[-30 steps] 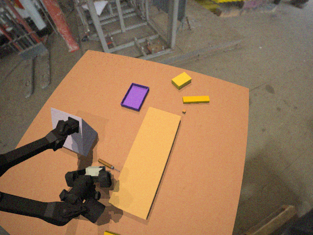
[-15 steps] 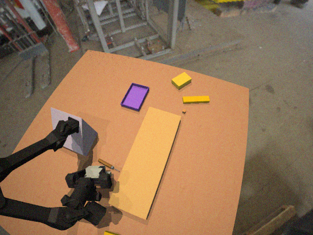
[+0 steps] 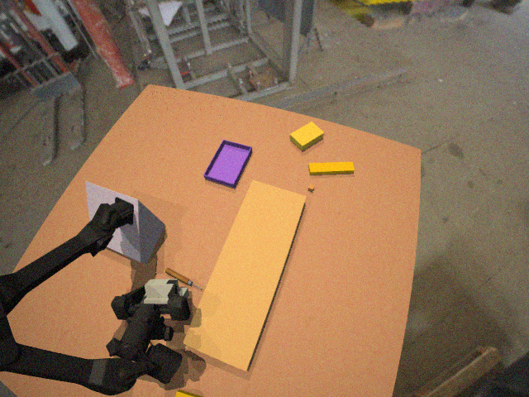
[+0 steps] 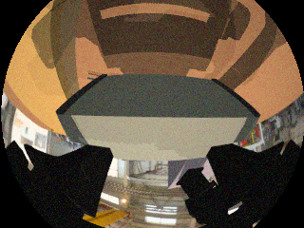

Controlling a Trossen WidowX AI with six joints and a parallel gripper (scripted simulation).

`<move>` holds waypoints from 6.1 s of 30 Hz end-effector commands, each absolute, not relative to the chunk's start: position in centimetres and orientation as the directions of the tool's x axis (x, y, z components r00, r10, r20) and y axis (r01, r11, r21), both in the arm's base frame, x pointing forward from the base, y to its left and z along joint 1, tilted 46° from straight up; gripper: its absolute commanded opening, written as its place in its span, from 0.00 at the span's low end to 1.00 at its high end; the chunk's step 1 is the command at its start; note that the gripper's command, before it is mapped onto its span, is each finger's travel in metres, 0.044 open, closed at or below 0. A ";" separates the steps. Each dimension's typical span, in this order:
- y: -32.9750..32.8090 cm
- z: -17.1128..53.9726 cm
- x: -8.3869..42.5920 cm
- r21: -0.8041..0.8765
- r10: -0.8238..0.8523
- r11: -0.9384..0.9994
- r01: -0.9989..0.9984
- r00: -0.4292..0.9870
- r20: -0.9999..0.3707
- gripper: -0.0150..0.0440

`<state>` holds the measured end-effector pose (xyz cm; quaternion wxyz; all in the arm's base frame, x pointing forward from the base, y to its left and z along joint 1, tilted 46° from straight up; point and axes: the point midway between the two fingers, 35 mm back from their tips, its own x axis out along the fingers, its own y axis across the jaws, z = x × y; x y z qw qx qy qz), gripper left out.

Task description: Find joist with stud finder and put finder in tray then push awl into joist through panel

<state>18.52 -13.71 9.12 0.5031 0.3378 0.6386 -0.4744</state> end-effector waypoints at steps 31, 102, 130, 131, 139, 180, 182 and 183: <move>-14.1 9.0 18.7 -0.263 0.157 0.325 0.908 -0.326 -0.932 0.25; -17.2 8.9 19.2 -0.251 0.162 0.315 0.915 -0.312 -0.936 0.90; -17.2 8.9 19.2 -0.251 0.162 0.315 0.915 -0.312 -0.936 0.90; -17.2 8.9 19.2 -0.251 0.162 0.315 0.915 -0.312 -0.936 0.90; -17.2 8.9 19.2 -0.251 0.162 0.315 0.915 -0.312 -0.936 0.90; -17.5 9.1 19.3 -0.251 0.161 0.315 0.915 -0.312 -0.936 0.90; -17.5 9.1 19.3 -0.251 0.161 0.315 0.915 -0.312 -0.936 0.90; -17.5 9.1 19.3 -0.251 0.161 0.315 0.915 -0.312 -0.936 0.90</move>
